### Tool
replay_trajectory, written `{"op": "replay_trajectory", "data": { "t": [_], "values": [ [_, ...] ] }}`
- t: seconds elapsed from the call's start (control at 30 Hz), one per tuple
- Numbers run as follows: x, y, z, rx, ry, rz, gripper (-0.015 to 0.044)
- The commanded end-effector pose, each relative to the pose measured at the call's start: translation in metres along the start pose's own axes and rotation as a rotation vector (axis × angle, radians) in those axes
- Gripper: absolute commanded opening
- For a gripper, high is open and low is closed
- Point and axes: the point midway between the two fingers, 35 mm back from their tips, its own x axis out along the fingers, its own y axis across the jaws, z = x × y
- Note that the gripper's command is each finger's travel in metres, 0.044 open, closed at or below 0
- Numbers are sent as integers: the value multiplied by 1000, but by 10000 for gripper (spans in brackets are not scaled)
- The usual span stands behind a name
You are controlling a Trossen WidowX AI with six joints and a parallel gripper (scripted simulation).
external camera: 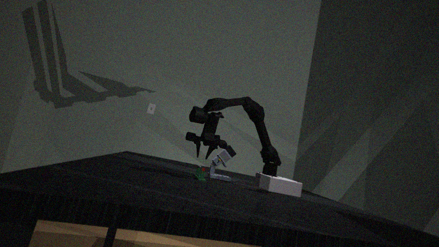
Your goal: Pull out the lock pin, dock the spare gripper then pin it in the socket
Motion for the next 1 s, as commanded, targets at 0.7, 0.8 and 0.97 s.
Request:
{"op": "replay_trajectory", "data": {
  "t": [0.7, 0.8, 0.97],
  "values": [
    [48, 4, 13, -8, 7, 9, 180],
    [53, 5, 14, -8, 7, 9, 180],
    [61, 5, 16, -8, 7, 9, 180]
  ]
}}
